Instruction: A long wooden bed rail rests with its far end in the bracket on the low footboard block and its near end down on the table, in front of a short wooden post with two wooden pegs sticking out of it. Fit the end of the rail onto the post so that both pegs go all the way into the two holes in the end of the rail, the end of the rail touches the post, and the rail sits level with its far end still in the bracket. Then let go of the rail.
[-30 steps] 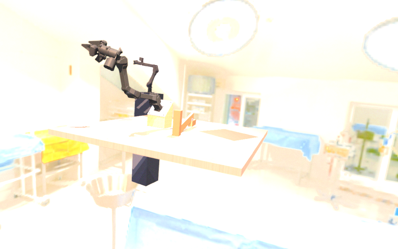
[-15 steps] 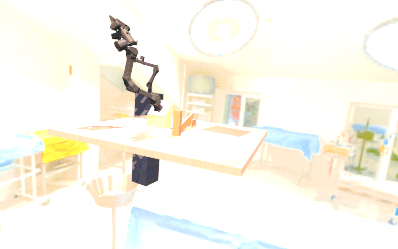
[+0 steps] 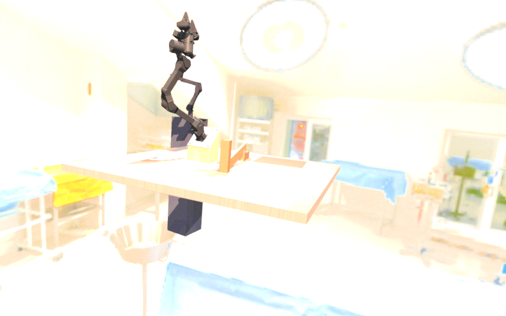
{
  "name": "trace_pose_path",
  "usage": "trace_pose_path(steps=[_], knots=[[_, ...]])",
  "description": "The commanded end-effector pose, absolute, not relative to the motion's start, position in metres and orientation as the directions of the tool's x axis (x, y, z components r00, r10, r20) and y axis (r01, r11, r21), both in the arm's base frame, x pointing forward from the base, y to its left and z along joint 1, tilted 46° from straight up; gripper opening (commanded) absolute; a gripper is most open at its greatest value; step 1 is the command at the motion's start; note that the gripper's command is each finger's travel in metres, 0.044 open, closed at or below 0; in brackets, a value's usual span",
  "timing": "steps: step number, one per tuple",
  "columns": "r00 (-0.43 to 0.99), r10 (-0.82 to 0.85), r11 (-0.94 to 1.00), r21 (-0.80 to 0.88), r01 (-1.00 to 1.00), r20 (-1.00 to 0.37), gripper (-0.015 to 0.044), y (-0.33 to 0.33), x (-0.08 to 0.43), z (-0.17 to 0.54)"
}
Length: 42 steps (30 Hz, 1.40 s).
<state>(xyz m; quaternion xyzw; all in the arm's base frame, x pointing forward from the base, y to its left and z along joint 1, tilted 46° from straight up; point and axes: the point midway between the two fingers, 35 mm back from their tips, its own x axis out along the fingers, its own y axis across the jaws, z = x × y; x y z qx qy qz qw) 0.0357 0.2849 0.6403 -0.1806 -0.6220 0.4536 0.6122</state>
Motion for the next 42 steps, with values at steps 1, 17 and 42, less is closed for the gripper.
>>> trace_pose_path(steps=[1, 17, 42], knots=[[-0.044, 0.858, 0.472, -0.820, -0.325, 0.511, 0.0440, 0.319, 0.078, 0.605], [0.483, 0.876, 0.229, -0.899, -0.374, 0.022, 0.0440, 0.350, 0.241, 0.436], [0.627, -0.055, -0.242, -0.599, -0.764, -0.777, 0.0440, 0.153, 0.363, 0.124]])
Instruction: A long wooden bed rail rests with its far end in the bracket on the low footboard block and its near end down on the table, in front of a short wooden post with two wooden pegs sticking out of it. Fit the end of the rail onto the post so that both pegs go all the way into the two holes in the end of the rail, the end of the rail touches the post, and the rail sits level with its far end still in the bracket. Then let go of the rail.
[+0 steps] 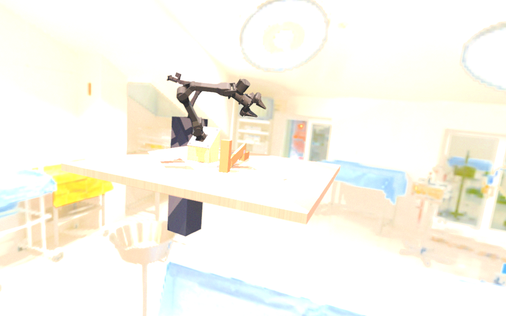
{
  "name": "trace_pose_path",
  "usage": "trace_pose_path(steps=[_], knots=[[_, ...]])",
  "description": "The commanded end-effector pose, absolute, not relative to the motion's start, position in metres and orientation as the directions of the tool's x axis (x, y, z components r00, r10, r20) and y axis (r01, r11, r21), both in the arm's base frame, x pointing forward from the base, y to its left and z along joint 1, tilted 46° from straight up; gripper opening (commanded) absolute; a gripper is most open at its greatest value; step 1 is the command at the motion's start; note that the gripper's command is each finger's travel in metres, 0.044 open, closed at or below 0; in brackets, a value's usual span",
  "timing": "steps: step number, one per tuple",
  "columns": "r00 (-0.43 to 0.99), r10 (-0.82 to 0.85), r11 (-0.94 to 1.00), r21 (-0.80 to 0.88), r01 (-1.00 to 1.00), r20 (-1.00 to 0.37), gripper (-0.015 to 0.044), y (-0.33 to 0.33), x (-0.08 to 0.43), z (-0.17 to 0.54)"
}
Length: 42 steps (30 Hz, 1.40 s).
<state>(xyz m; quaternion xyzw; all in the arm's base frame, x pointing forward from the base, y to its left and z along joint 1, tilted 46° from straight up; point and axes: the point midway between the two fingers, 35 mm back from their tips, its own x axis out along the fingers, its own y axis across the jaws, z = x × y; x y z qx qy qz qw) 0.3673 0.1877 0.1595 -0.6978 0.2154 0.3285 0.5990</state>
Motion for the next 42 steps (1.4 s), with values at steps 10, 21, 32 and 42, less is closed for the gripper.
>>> trace_pose_path(steps=[10, 21, 32, 42], knots=[[0.272, -0.549, -0.301, -0.117, -0.947, -0.790, 0.0440, 0.021, 0.310, 0.041], [0.089, -0.711, -0.269, 0.153, -0.951, -0.698, 0.0440, -0.031, 0.272, 0.025], [0.089, -0.709, -0.269, 0.152, -0.951, -0.699, 0.0440, -0.040, 0.275, 0.015], [0.089, -0.709, -0.270, 0.152, -0.951, -0.700, 0.0440, -0.052, 0.277, 0.004]])
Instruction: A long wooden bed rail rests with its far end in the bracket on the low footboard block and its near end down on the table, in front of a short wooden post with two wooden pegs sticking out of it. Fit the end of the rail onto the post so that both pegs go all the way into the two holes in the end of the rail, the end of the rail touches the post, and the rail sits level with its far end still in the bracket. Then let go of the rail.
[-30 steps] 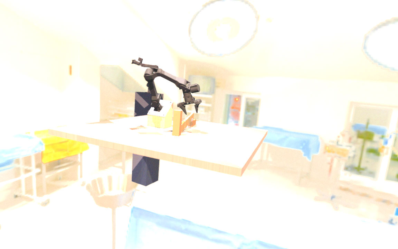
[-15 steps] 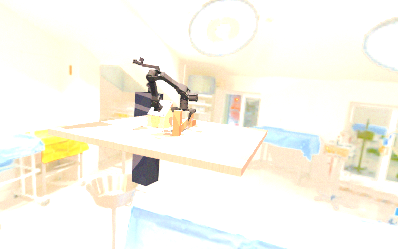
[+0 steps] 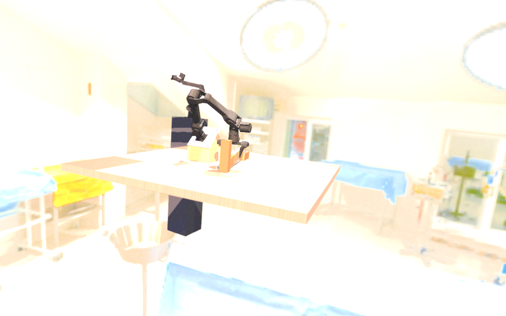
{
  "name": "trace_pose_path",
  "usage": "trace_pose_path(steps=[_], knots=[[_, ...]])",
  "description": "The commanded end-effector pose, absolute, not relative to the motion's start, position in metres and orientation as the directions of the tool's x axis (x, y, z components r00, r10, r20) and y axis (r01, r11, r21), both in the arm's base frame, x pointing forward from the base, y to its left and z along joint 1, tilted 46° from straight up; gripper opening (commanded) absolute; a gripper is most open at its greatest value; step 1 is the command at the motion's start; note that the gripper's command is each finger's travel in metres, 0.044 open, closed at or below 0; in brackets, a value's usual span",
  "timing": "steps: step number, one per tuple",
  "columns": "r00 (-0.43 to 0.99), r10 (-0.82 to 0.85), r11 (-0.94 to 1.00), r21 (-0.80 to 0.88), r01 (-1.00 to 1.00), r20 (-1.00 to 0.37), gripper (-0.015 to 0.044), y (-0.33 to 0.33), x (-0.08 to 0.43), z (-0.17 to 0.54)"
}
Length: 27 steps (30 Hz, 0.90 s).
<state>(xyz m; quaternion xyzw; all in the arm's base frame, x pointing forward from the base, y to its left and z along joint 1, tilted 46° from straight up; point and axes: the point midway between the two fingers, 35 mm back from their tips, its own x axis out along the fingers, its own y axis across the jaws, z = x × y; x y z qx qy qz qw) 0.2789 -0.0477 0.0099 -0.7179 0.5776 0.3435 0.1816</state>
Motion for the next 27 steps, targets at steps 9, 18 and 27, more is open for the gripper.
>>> trace_pose_path(steps=[9, 18, 27], knots=[[0.089, -0.709, -0.269, 0.152, -0.951, -0.699, 0.0440, -0.063, 0.278, -0.006], [0.089, -0.711, -0.269, 0.153, -0.951, -0.698, 0.0440, -0.074, 0.278, -0.015], [0.089, -0.714, -0.268, 0.154, -0.951, -0.695, 0.0440, -0.083, 0.278, -0.022]])
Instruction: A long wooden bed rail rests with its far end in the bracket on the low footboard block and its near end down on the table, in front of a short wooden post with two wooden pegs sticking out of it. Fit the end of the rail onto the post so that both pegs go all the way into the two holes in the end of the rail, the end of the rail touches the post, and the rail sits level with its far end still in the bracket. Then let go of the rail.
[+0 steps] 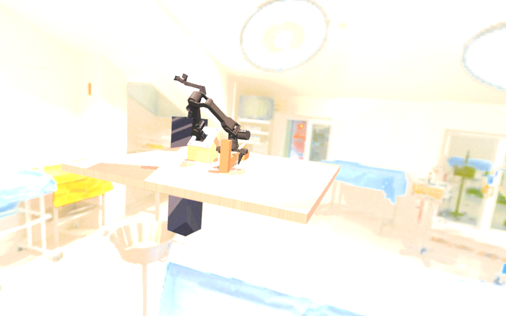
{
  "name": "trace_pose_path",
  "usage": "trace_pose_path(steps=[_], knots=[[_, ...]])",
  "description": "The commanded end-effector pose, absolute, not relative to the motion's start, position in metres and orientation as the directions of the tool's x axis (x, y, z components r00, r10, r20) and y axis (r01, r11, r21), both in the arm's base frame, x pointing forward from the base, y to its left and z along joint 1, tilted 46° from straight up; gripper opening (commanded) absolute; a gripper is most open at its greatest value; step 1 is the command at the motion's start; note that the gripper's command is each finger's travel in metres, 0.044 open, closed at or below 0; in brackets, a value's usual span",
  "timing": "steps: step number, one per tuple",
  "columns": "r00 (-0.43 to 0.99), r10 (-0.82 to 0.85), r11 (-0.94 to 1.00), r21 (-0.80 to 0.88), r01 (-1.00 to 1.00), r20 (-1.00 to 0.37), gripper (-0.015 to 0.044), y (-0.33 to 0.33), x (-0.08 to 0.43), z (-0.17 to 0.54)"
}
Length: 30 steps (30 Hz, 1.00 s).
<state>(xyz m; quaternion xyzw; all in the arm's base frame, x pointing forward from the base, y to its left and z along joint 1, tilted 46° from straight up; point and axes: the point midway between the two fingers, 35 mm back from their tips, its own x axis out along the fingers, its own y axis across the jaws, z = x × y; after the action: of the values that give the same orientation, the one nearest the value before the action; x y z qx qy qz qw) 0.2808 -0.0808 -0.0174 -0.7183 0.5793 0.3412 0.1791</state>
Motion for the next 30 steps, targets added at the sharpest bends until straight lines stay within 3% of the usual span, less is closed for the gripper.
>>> trace_pose_path(steps=[1, 15, 22, 30], knots=[[0.089, -0.714, -0.268, 0.154, -0.951, -0.695, 0.0414, -0.0831, 0.2781, -0.0218], [0.089, -0.714, -0.268, 0.154, -0.951, -0.695, 0.0046, -0.0831, 0.2781, -0.0218], [0.089, -0.714, -0.268, 0.154, -0.951, -0.695, 0.0000, -0.0831, 0.2781, -0.0218], [0.089, -0.714, -0.268, 0.154, -0.951, -0.695, 0.0000, -0.0831, 0.2781, -0.0218]])
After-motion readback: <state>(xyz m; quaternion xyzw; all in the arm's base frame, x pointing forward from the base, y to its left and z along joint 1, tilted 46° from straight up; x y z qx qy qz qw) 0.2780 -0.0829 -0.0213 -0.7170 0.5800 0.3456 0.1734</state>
